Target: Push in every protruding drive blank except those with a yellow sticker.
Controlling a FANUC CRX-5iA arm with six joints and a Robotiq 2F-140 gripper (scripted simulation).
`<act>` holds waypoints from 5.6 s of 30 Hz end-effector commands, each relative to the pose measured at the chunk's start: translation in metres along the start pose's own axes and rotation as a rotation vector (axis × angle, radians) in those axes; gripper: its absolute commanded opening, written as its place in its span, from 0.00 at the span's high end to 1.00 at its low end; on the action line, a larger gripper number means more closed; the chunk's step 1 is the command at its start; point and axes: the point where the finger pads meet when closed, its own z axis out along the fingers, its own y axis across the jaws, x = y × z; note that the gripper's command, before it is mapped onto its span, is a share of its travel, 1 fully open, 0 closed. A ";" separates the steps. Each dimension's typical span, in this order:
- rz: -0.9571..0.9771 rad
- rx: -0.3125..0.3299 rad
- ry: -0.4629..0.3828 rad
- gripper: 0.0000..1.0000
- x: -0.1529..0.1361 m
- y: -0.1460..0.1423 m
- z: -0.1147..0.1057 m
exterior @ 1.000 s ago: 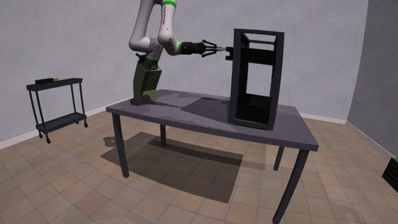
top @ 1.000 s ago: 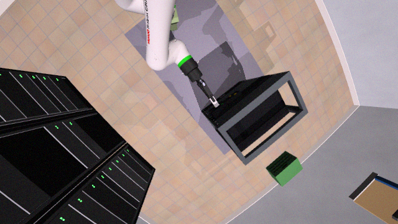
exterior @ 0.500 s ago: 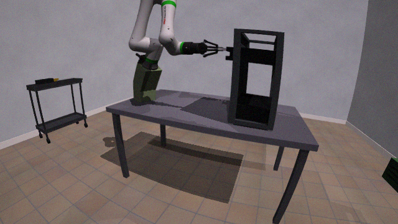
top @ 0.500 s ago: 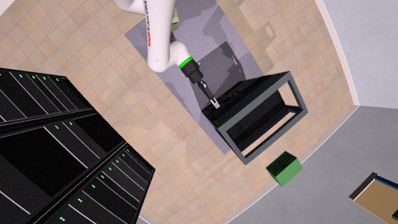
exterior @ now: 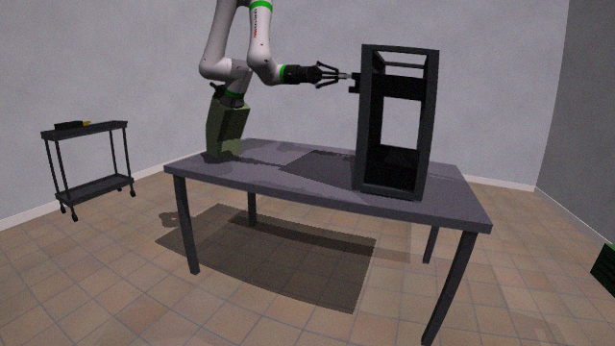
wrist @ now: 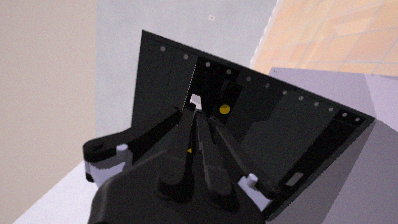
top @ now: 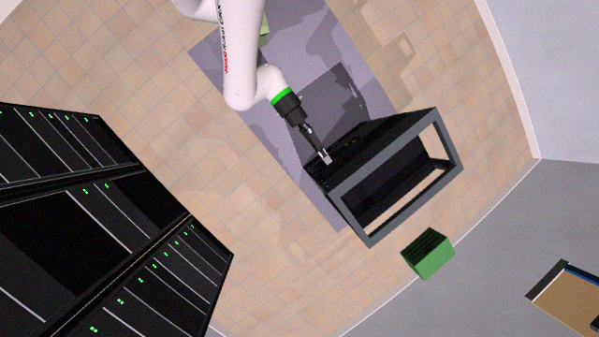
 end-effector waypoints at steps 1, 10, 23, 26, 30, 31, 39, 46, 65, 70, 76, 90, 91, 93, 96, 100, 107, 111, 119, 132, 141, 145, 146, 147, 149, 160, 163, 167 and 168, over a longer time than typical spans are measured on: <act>0.000 0.000 0.000 1.00 0.000 0.000 0.002; 0.000 0.000 0.000 1.00 0.000 0.000 0.002; 0.000 0.000 0.000 1.00 0.000 0.000 0.012; 0.000 0.000 0.000 1.00 0.000 0.000 0.012; 0.000 0.000 0.000 1.00 0.000 0.000 0.012; 0.000 0.000 0.000 1.00 0.000 0.000 0.012; 0.000 0.000 0.000 1.00 0.000 0.000 0.015; 0.000 0.000 0.000 1.00 0.000 0.000 0.015; 0.000 0.000 0.000 1.00 0.000 0.000 0.018; 0.000 0.000 0.000 1.00 0.000 0.000 0.021; 0.000 0.000 0.000 1.00 0.000 0.000 0.021; 0.000 0.000 0.000 1.00 0.000 0.000 0.024; 0.000 0.000 0.000 1.00 0.000 0.000 0.024; 0.000 0.000 0.000 1.00 0.000 0.000 0.024; 0.000 0.000 0.000 1.00 0.000 0.000 0.024; 0.000 0.000 0.000 1.00 0.000 0.000 0.024; 0.000 0.000 0.000 1.00 0.000 0.000 0.025; 0.000 0.000 0.000 1.00 0.000 0.000 0.025; 0.000 0.000 0.000 1.00 0.000 0.000 0.025; 0.000 0.000 0.000 1.00 0.000 0.000 0.025; 0.000 0.000 0.000 1.00 0.000 0.000 0.025; 0.000 0.000 0.000 1.00 0.000 0.000 0.019; 0.000 0.000 0.000 1.00 0.000 0.000 0.016; 0.000 0.000 0.000 1.00 0.000 0.000 0.012; 0.000 0.000 0.000 1.00 0.000 0.000 0.007; 0.000 0.000 0.000 1.00 0.000 0.000 -0.048; 0.000 0.000 0.000 1.00 0.000 0.000 -0.055; 0.000 0.000 0.000 1.00 0.000 0.000 -0.057; 0.000 0.000 0.000 1.00 0.000 0.000 -0.057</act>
